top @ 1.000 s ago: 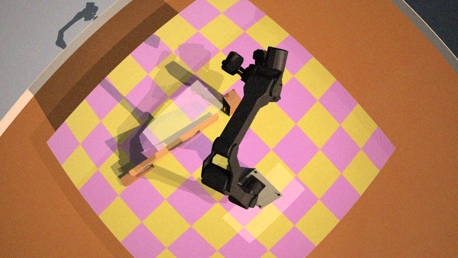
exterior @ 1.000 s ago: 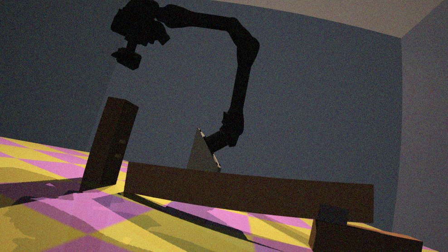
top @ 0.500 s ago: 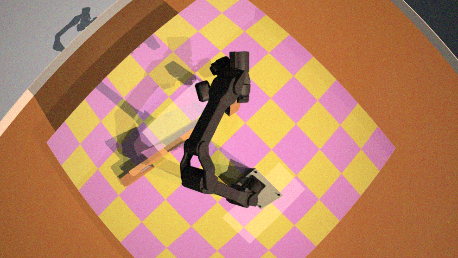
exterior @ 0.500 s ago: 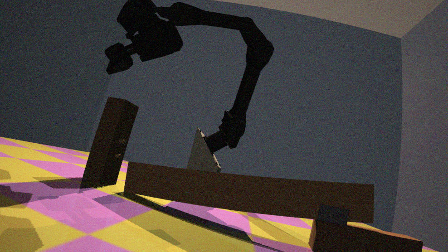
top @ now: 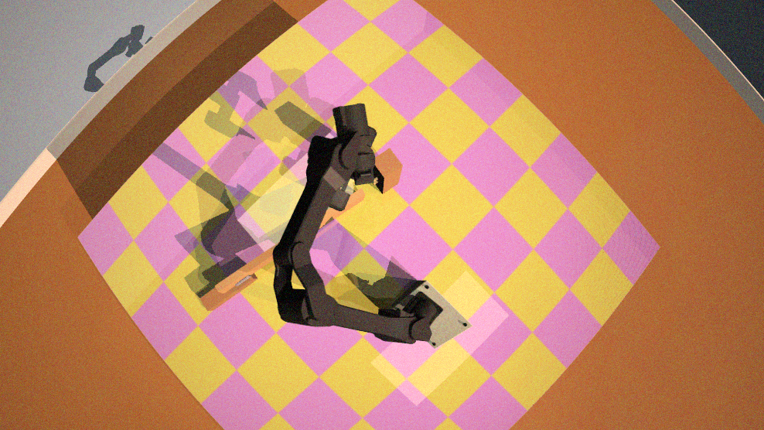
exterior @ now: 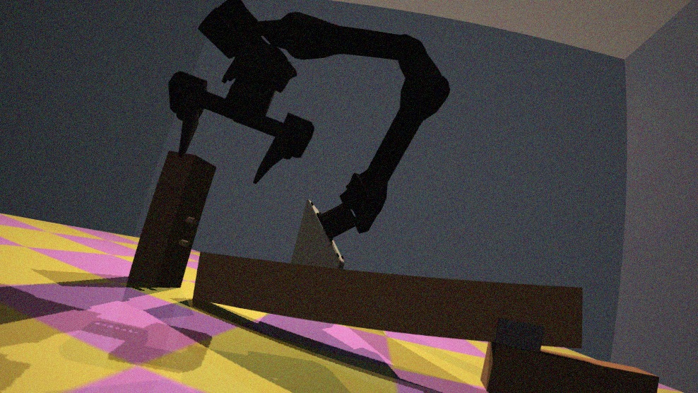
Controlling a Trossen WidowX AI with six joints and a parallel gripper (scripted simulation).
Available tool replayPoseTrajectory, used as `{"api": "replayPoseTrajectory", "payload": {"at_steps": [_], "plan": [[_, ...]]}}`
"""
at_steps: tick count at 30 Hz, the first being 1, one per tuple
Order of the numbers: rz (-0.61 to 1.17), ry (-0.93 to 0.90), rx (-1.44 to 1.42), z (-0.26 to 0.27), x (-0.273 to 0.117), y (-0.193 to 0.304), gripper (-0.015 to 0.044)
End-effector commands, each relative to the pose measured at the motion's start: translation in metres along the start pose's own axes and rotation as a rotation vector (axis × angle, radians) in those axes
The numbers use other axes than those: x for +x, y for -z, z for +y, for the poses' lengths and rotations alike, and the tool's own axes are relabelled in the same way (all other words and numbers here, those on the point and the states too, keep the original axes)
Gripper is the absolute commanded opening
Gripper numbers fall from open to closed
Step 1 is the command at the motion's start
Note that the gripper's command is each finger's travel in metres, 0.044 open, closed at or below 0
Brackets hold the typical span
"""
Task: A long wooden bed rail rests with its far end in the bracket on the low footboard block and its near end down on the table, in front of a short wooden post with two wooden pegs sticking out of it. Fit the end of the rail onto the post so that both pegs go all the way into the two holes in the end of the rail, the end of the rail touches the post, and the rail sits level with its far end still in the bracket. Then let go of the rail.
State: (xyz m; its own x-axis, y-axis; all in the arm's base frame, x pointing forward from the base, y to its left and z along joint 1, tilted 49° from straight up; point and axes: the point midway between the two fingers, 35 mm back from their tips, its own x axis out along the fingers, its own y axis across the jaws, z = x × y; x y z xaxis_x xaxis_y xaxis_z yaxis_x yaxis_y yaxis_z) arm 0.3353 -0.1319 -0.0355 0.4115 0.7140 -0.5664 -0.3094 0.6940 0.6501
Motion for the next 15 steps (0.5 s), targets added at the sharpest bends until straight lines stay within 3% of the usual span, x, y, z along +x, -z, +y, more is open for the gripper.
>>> {"api": "replayPoseTrajectory", "payload": {"at_steps": [1,6,15], "plan": [[0.193,-0.116,-0.688,0.055,0.044,0.012,0.0440],[0.254,-0.202,-0.971,0.076,0.060,0.023,0.0440],[0.257,-0.207,-0.985,0.076,0.060,0.026,0.0440]]}}
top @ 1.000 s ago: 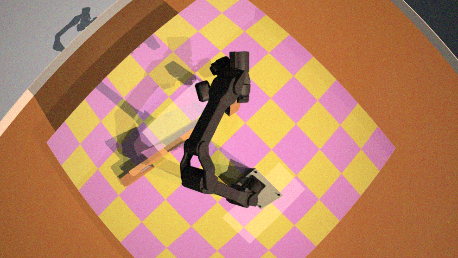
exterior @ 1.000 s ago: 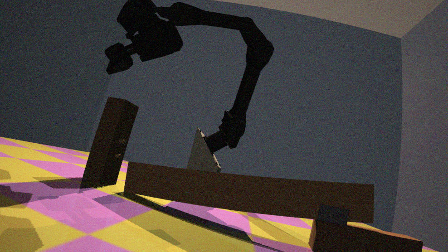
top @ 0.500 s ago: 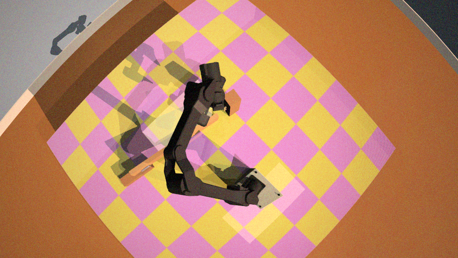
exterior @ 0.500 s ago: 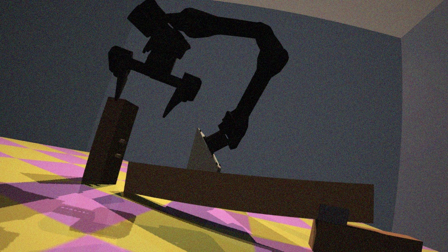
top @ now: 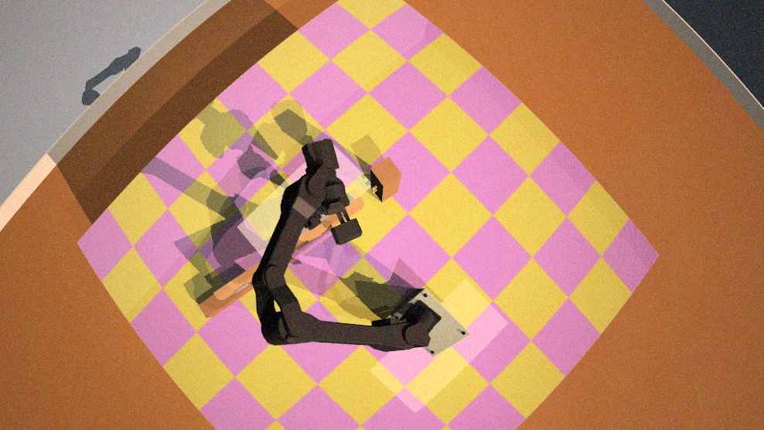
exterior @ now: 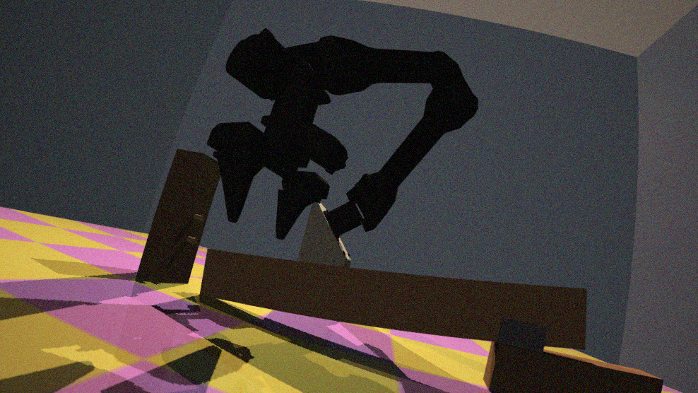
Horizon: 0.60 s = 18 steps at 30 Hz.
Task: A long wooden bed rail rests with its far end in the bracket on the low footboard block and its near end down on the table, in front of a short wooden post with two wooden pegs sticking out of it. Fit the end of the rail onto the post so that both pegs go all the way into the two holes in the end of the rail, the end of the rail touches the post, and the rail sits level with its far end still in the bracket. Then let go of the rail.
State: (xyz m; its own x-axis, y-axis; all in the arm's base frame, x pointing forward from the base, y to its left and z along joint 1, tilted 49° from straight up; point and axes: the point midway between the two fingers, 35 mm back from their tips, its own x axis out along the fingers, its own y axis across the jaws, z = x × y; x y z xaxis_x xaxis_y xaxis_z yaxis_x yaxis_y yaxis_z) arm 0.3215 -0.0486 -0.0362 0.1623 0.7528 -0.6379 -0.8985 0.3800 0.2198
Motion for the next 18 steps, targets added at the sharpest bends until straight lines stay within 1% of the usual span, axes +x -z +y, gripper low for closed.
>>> {"api": "replayPoseTrajectory", "payload": {"at_steps": [1,10,18], "plan": [[0.035,-0.042,-0.184,0.013,0.008,-0.008,0.0440],[0.035,-0.042,-0.184,0.013,0.008,-0.006,0.0440],[0.037,-0.042,-0.184,0.013,0.020,-0.005,0.0440]]}}
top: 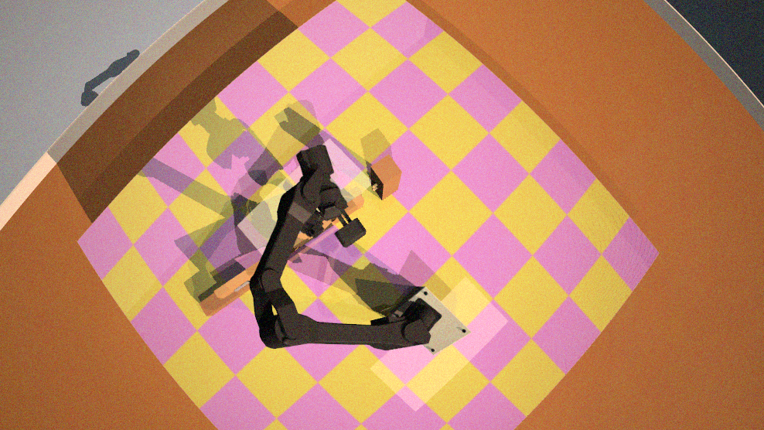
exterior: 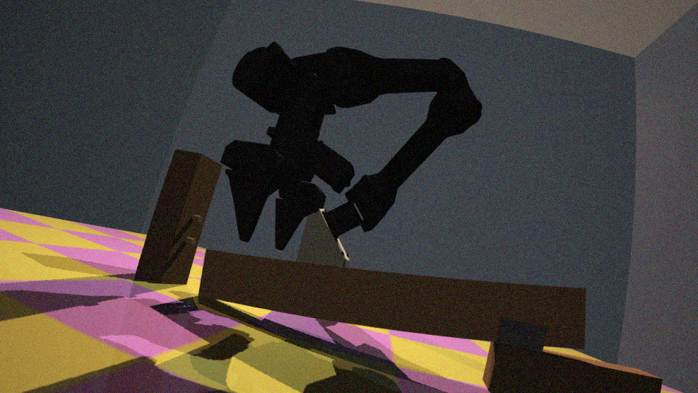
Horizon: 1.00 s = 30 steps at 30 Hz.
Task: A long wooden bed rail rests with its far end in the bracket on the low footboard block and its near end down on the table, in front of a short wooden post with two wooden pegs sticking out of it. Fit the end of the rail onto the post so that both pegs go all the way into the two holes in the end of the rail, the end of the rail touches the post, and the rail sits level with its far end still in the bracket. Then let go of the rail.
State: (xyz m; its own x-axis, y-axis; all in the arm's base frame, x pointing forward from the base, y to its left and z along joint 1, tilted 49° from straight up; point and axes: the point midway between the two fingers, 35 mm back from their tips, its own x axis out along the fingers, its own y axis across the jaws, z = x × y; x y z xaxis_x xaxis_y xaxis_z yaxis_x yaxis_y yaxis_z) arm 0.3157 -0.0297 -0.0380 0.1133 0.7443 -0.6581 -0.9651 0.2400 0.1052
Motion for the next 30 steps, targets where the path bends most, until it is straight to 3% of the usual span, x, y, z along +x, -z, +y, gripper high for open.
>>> {"api": "replayPoseTrajectory", "payload": {"at_steps": [1,30], "plan": [[0.001,-0.002,0.005,0.000,0.008,0.001,0.0440],[-0.001,-0.002,0.005,0.001,0.054,0.001,0.0440]]}}
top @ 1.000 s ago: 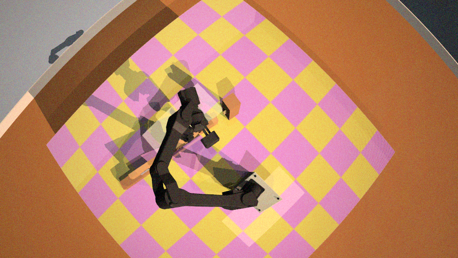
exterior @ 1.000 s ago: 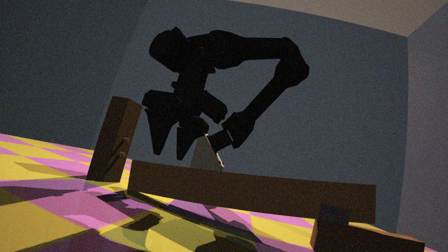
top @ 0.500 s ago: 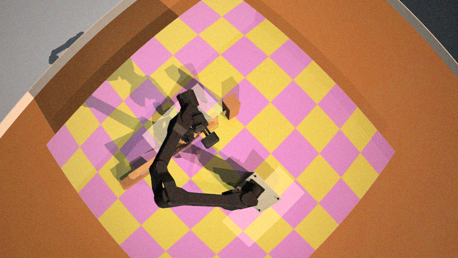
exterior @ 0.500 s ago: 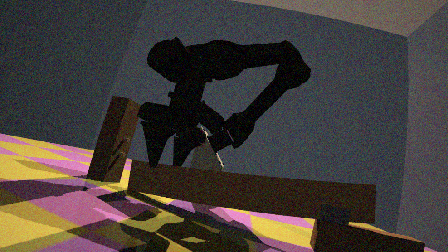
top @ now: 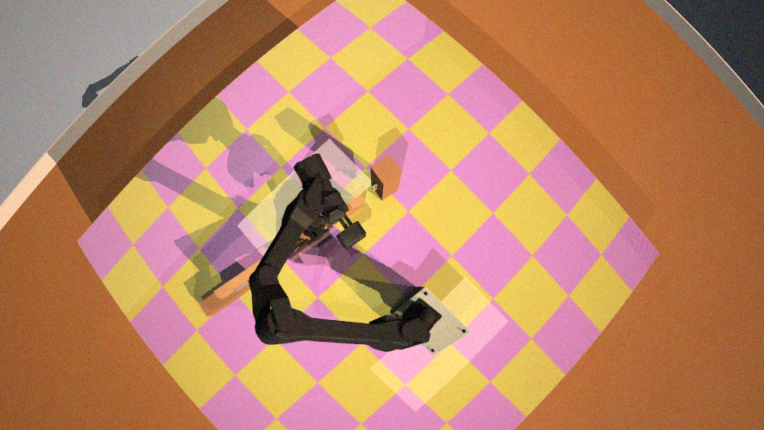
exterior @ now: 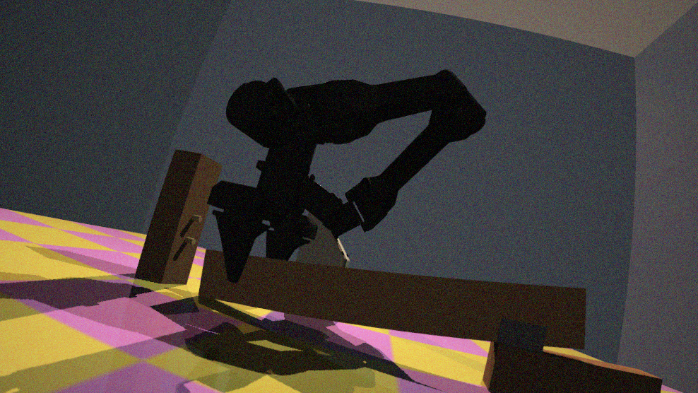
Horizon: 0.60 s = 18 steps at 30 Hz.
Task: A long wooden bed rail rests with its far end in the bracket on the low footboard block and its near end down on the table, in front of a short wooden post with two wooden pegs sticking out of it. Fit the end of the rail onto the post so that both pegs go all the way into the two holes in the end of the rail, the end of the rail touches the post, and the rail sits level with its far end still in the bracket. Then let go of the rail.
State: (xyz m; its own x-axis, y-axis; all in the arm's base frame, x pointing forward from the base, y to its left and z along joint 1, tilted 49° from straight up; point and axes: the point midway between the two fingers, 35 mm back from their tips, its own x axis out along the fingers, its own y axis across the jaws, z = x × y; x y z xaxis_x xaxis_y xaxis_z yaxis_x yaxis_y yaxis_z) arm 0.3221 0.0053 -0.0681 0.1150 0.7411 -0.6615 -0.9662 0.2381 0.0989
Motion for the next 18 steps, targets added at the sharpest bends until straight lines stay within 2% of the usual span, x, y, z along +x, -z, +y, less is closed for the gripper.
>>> {"api": "replayPoseTrajectory", "payload": {"at_steps": [1,8,18], "plan": [[-0.006,-0.005,0.011,0.0025,0.0090,0.0012,0.0440],[-0.008,-0.006,0.011,0.0035,0.0174,0.0007,0.0440],[-0.008,-0.006,0.011,0.0035,0.0174,0.0007,0.0177]]}}
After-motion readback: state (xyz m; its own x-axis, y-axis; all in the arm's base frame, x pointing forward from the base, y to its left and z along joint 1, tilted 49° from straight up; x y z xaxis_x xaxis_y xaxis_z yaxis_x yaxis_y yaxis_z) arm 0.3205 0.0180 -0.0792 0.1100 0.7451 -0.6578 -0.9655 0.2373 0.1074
